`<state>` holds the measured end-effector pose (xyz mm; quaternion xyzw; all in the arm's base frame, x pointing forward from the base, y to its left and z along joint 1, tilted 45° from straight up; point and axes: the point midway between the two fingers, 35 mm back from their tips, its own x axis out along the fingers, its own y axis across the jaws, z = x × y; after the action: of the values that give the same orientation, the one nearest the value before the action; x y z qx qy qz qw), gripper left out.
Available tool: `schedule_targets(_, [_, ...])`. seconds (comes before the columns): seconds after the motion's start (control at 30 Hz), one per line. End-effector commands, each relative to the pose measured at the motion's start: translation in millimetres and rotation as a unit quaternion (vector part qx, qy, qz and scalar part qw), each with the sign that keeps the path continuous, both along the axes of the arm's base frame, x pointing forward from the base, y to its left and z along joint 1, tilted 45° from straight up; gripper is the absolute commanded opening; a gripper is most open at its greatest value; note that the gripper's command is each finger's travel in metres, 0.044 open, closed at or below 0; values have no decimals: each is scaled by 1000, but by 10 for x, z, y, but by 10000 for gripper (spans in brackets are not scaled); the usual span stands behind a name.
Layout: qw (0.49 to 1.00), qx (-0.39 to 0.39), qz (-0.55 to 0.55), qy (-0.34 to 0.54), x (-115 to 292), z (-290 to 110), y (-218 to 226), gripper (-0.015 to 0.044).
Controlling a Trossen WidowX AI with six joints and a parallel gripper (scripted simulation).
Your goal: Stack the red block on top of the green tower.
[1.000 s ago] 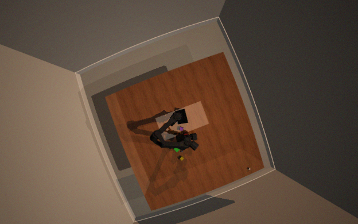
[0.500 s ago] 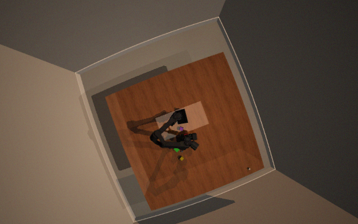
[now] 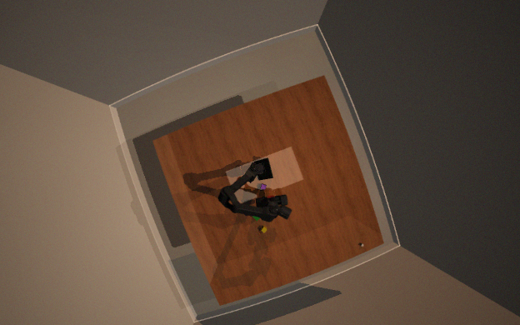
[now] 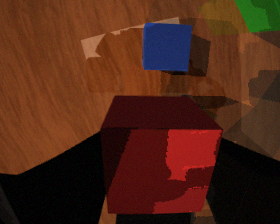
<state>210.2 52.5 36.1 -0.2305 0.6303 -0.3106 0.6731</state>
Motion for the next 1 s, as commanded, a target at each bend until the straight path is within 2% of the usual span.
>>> schedule_targets(0.0, [1000,4,-2,-4,2,139,138,0])
schedule_targets(0.27, [1000,4,-2,-4,-6,380,378,0])
schedule_targets(0.57, [1000,4,-2,-4,7,405,393,0])
schedule_targets(0.97, [1000,11,0,-4,490,801,56,0])
